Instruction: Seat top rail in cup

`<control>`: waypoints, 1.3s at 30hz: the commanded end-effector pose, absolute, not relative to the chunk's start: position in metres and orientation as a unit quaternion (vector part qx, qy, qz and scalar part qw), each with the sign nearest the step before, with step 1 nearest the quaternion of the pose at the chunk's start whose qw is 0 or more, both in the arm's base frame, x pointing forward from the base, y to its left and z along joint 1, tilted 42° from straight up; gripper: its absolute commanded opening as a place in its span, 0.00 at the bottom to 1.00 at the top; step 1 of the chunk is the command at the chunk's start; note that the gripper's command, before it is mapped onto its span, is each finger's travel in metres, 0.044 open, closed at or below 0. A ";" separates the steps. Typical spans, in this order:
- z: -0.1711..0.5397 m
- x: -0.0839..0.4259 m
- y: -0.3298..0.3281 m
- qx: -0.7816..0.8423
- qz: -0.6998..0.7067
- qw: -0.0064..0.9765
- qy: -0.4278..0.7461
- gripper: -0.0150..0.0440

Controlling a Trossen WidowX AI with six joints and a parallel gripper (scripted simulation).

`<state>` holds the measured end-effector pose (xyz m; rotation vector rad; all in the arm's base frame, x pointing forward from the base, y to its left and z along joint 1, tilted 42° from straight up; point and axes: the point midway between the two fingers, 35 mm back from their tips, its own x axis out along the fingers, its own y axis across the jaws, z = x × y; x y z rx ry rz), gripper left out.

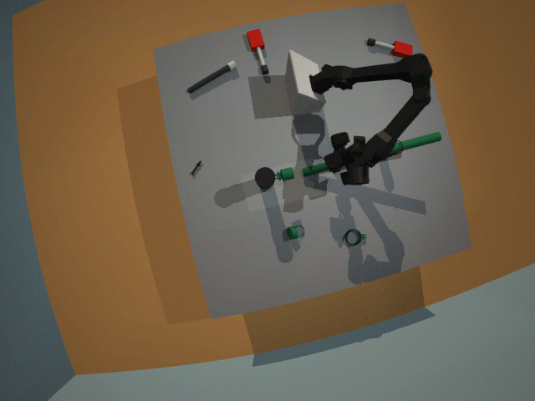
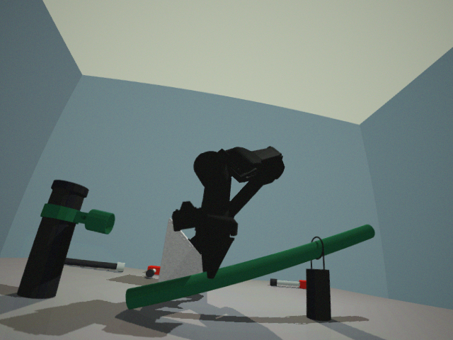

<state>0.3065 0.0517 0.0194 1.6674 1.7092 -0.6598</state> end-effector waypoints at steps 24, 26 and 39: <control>-0.009 0.305 0.079 0.637 -0.251 0.321 0.654 0.91; -0.009 0.305 0.079 0.637 -0.251 0.321 0.654 0.82; -0.009 0.305 0.079 0.637 -0.251 0.321 0.654 0.48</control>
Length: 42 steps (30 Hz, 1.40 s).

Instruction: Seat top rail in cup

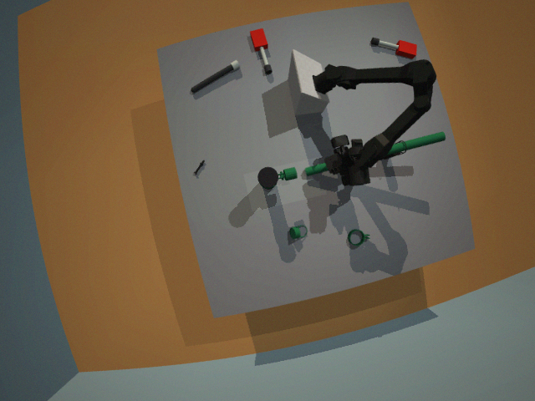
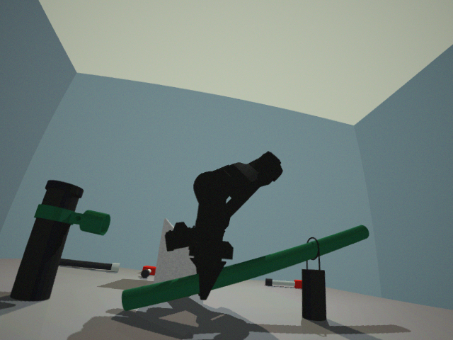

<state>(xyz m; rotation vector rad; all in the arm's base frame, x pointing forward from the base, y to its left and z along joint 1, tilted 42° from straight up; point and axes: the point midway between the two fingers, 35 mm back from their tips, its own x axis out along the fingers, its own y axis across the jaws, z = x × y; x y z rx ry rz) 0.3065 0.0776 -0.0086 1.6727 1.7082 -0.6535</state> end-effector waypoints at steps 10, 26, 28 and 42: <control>-0.004 0.307 0.071 0.636 -0.255 0.326 0.652 0.25; 0.027 0.313 -0.006 0.584 -0.346 0.429 0.597 0.25; 0.027 0.313 -0.006 0.584 -0.346 0.429 0.597 0.25; 0.026 0.313 0.001 0.587 -0.339 0.421 0.602 0.25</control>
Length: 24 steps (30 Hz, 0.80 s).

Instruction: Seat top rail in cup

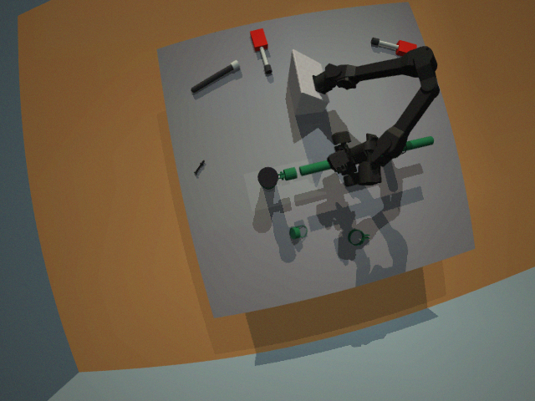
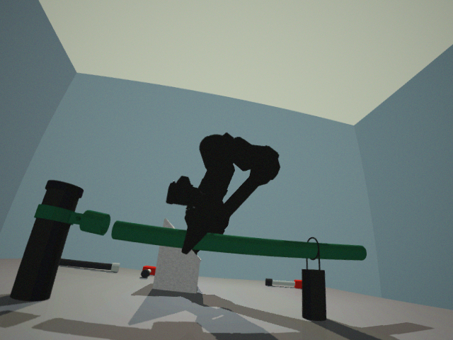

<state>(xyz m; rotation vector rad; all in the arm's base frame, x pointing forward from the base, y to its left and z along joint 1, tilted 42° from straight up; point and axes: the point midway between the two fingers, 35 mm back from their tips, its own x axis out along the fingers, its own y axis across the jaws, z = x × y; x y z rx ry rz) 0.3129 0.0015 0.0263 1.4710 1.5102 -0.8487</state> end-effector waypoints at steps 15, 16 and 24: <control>0.027 0.313 -0.003 0.587 -0.339 0.421 0.602 0.25; 0.027 0.313 -0.004 0.587 -0.339 0.421 0.602 0.25; 0.027 0.314 -0.006 0.587 -0.339 0.421 0.602 0.25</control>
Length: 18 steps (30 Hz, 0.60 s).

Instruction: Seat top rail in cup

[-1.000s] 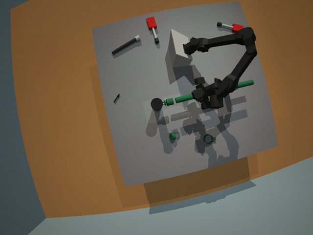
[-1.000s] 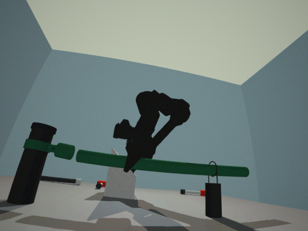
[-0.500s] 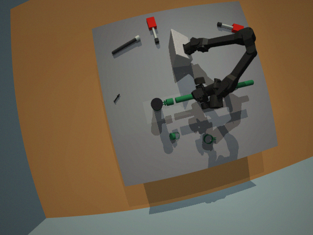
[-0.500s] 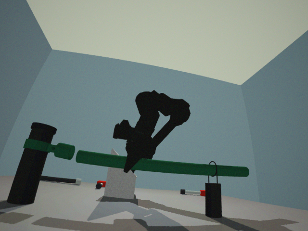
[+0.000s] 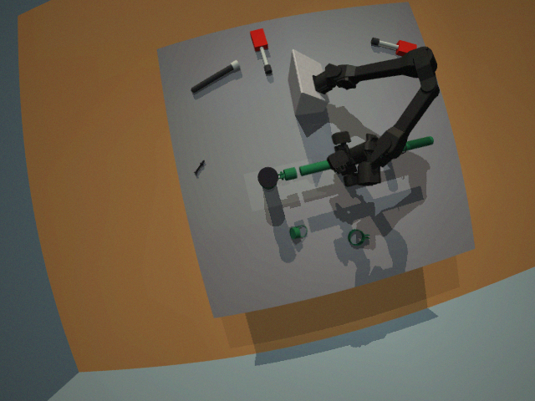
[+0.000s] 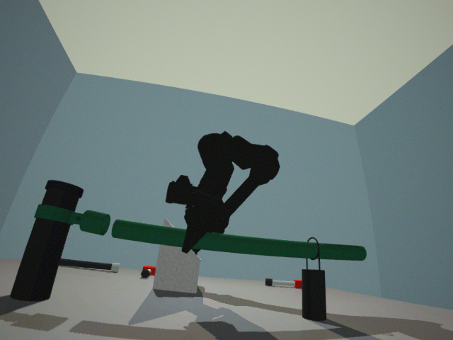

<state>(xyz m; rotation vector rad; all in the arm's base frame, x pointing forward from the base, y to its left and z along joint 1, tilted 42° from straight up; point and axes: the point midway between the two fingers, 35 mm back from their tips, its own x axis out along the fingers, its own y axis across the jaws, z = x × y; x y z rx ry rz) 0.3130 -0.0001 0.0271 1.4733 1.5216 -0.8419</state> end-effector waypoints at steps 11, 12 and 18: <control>0.026 0.314 -0.010 0.587 -0.339 0.421 0.602 0.25; 0.026 0.314 -0.010 0.587 -0.339 0.421 0.602 0.25; 0.021 0.314 -0.014 0.587 -0.338 0.420 0.604 0.25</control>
